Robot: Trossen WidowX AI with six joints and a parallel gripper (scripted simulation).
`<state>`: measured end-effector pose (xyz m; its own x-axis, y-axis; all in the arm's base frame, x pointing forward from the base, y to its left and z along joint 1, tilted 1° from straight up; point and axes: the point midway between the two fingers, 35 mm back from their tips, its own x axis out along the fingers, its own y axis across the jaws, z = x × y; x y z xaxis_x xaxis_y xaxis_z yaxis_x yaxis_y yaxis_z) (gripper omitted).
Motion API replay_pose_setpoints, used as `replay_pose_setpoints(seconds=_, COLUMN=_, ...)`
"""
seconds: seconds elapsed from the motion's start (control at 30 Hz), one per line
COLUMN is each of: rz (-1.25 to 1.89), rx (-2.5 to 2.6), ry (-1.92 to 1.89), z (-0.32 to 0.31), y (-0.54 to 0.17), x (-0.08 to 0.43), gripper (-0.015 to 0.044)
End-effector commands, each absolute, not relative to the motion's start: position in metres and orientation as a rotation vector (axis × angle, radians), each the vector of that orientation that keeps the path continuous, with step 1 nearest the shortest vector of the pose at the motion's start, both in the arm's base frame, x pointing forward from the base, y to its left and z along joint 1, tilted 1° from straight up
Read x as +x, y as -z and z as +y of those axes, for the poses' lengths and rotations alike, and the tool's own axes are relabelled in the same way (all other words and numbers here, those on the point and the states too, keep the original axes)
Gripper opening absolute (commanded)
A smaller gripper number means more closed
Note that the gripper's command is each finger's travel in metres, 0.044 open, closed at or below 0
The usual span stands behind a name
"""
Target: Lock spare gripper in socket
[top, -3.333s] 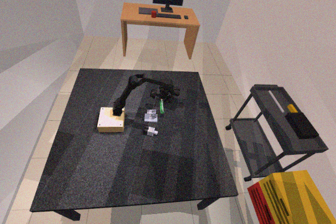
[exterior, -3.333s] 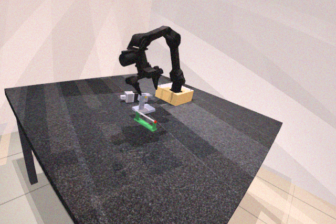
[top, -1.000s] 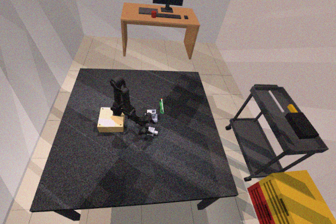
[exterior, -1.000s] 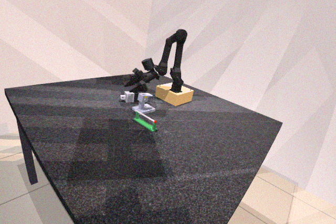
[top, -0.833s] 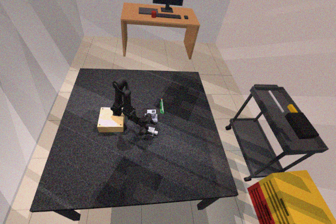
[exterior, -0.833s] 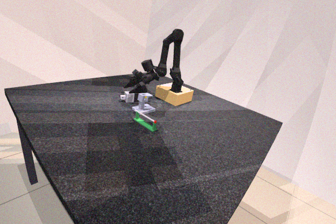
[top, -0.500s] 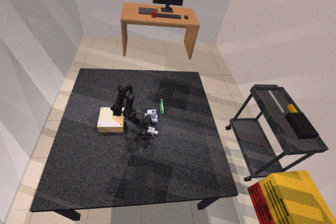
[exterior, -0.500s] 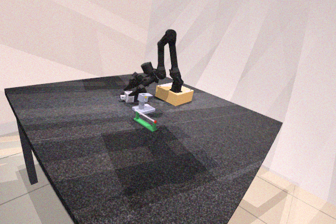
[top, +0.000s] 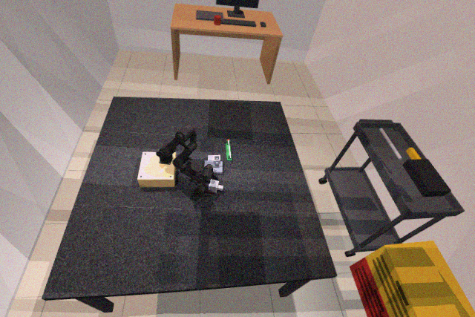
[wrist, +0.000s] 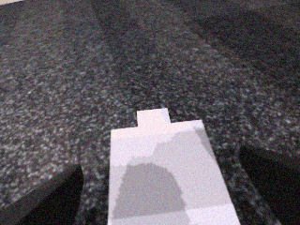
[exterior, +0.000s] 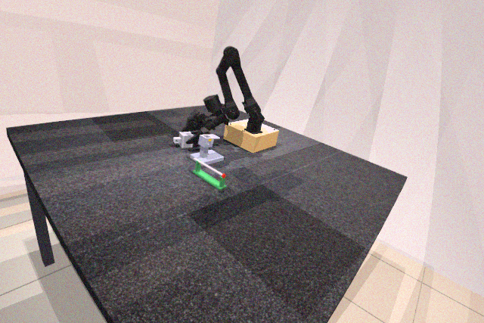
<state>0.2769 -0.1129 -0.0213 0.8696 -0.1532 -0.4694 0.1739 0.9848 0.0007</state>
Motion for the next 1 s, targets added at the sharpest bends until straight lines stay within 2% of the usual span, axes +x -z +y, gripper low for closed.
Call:
replay_pose_setpoints(seconds=0.0, rz=0.492, rx=0.045, ry=0.168, z=-0.1109, y=0.0263, x=0.2744, gripper=0.044)
replay_pose_setpoints(seconds=0.03, rz=0.492, rx=0.045, ry=0.168, z=-0.1109, y=0.0265, x=0.2745, gripper=0.044)
replay_pose_setpoints(seconds=0.33, rz=0.492, rx=0.045, ry=0.168, z=-0.1109, y=0.0265, x=0.2747, gripper=0.0204)
replay_pose_setpoints(seconds=0.57, rz=0.492, rx=0.045, ry=0.168, z=-0.1113, y=0.0265, x=0.275, gripper=0.0157)
replay_pose_setpoints(seconds=0.77, rz=0.492, rx=0.045, ry=0.168, z=-0.1123, y=0.0238, x=0.2766, gripper=0.0)
replay_pose_setpoints(seconds=0.97, rz=0.491, rx=0.045, ry=0.168, z=-0.1145, y=0.0171, x=0.2801, gripper=0.0)
